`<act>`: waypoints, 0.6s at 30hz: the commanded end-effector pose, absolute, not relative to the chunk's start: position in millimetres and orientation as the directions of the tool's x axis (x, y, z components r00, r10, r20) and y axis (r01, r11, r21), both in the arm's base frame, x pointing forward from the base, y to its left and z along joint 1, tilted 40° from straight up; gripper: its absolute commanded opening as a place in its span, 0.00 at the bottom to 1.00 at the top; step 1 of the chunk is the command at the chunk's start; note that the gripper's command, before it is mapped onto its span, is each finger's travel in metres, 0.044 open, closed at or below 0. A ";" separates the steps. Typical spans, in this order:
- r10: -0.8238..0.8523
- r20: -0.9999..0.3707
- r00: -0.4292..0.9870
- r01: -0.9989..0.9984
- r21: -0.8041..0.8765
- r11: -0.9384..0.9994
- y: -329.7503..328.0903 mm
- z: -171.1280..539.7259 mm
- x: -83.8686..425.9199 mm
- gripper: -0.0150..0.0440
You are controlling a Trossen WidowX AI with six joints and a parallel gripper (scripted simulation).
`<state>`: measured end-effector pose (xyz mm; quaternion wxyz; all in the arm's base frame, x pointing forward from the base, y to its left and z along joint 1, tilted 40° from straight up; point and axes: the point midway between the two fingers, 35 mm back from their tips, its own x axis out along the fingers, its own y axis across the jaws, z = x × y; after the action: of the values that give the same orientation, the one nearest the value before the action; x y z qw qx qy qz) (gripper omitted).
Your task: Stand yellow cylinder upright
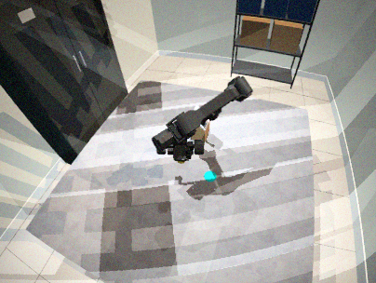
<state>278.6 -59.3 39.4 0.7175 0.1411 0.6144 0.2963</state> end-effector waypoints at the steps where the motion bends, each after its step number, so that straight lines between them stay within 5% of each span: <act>1: 0.602 -0.795 0.074 -0.167 0.586 0.793 -46.5 51.3 277.8 0.43; 18: 0.615 -0.785 0.074 0.134 0.619 0.774 -3.4 85.1 271.1 0.43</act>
<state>274.5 -13.7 76.3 0.6845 0.2590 0.6519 0.1986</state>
